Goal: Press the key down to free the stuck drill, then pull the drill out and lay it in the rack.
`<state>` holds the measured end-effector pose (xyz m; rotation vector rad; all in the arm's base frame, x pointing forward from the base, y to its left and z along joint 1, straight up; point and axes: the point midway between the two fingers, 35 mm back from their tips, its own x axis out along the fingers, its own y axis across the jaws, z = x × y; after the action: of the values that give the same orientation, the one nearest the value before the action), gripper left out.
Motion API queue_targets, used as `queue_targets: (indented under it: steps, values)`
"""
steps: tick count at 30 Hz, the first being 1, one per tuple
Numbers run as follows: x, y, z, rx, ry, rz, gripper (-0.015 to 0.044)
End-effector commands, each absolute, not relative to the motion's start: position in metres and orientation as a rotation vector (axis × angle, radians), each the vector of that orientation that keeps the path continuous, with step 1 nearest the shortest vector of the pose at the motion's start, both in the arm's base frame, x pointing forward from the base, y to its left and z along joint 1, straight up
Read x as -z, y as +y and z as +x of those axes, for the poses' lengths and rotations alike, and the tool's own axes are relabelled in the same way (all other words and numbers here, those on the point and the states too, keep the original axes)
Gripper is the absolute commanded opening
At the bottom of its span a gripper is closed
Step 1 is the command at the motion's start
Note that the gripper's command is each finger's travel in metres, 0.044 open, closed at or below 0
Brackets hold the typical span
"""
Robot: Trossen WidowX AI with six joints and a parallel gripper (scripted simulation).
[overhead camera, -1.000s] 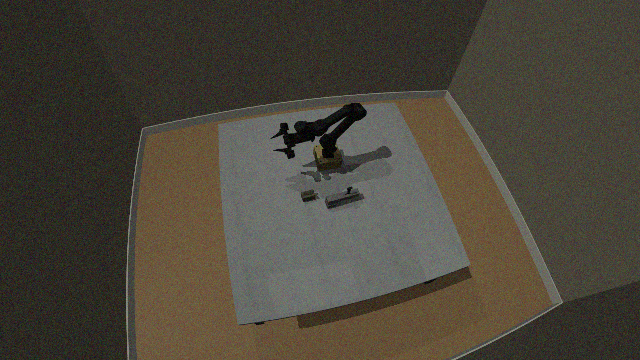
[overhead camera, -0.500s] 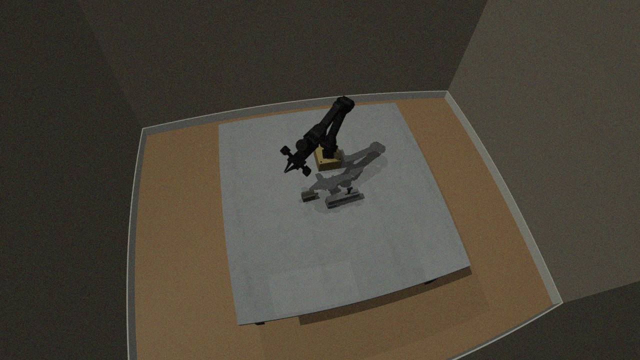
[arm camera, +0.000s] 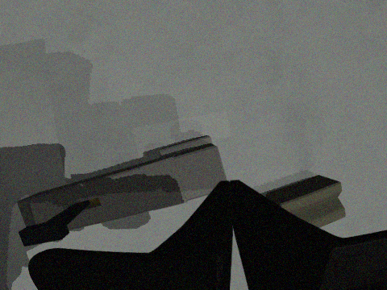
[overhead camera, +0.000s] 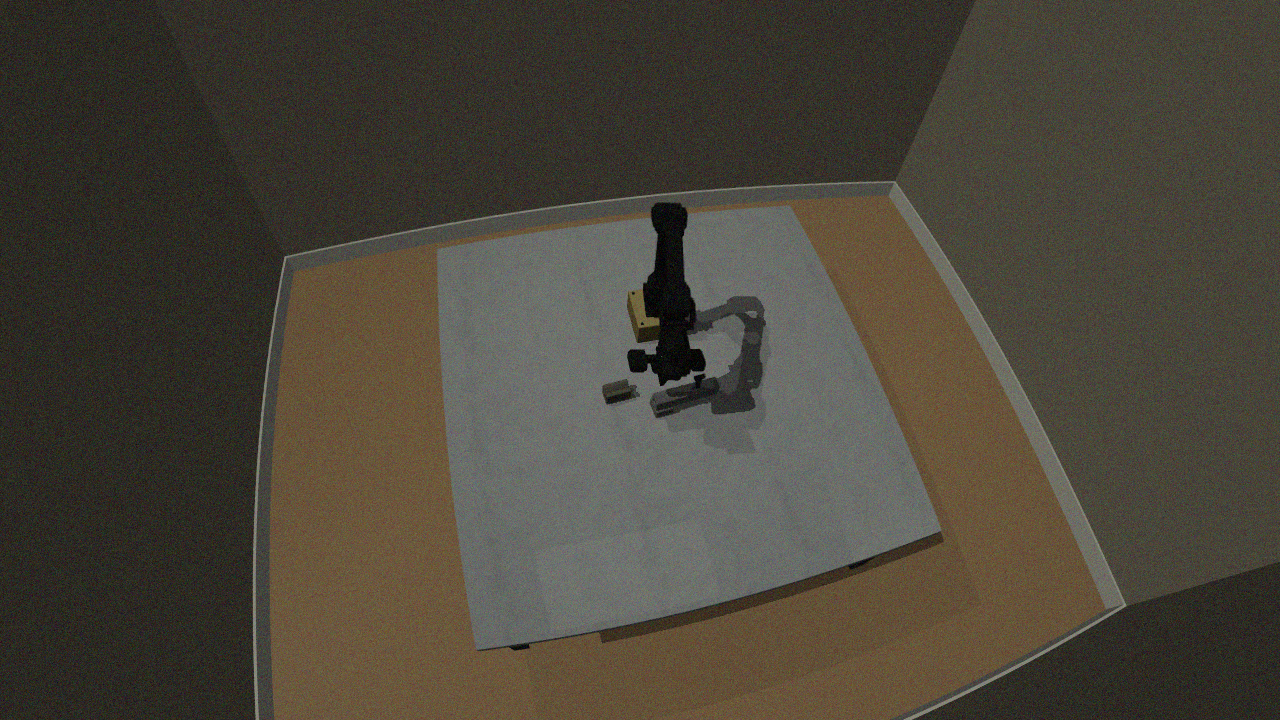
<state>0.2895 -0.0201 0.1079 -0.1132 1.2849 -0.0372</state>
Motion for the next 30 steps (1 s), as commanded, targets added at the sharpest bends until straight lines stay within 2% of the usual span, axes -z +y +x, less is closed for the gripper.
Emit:
queue_targets:
  steps: [1,6,30]
  values:
    - [-0.105,0.037,0.284,-0.098,1.412,-0.139,0.0]
    - [-0.102,0.085,0.267,-0.197,1.538,-0.188,0.0]
    - [-0.088,0.088,0.266,-0.197,1.539,-0.188,0.0]
